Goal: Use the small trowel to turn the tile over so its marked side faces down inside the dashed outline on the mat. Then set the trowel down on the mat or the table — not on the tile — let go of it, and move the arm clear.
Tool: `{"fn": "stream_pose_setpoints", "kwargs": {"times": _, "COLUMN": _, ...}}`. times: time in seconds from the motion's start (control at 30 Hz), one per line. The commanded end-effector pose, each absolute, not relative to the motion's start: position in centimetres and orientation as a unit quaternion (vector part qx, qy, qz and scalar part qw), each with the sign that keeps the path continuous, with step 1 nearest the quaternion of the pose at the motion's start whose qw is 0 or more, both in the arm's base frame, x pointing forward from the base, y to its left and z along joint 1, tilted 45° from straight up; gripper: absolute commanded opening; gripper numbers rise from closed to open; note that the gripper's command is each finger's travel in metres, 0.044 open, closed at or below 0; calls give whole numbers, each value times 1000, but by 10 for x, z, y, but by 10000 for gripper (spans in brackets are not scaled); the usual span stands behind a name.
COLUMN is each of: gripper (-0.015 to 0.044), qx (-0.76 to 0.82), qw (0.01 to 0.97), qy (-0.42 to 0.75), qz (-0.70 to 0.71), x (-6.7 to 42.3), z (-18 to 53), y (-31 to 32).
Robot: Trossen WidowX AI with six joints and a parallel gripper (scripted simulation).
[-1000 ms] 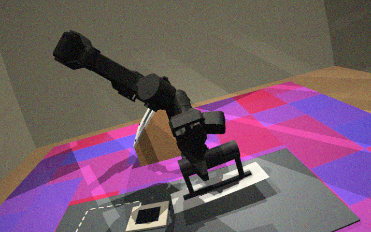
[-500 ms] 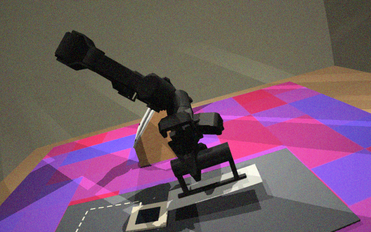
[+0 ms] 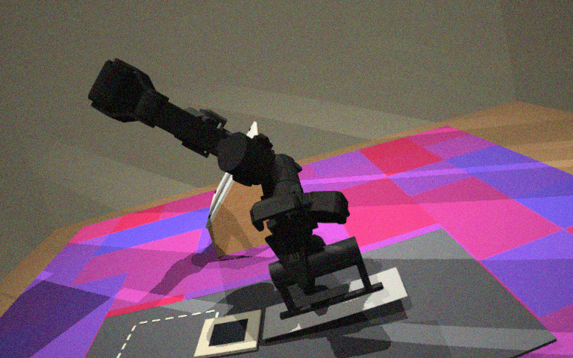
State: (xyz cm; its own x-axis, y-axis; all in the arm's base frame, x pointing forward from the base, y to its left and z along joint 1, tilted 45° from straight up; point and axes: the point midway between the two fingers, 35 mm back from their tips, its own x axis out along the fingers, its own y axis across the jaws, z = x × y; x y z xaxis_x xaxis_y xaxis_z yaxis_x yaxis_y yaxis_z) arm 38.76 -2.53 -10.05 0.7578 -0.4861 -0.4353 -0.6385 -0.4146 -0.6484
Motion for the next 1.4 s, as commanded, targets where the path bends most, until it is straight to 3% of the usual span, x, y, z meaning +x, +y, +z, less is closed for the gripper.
{"fn": "stream_pose_setpoints", "kwargs": {"times": 0.0, "gripper": 0, "qx": -839, "qw": 427, "qy": 326, "qz": 88, "x": 391, "z": -102, "y": -25}}
{"fn": "stream_pose_setpoints", "kwargs": {"times": 1.37, "gripper": 0, "qx": -842, "qw": 420, "qy": 328, "qz": 87, "x": 384, "z": -75, "y": -63}}
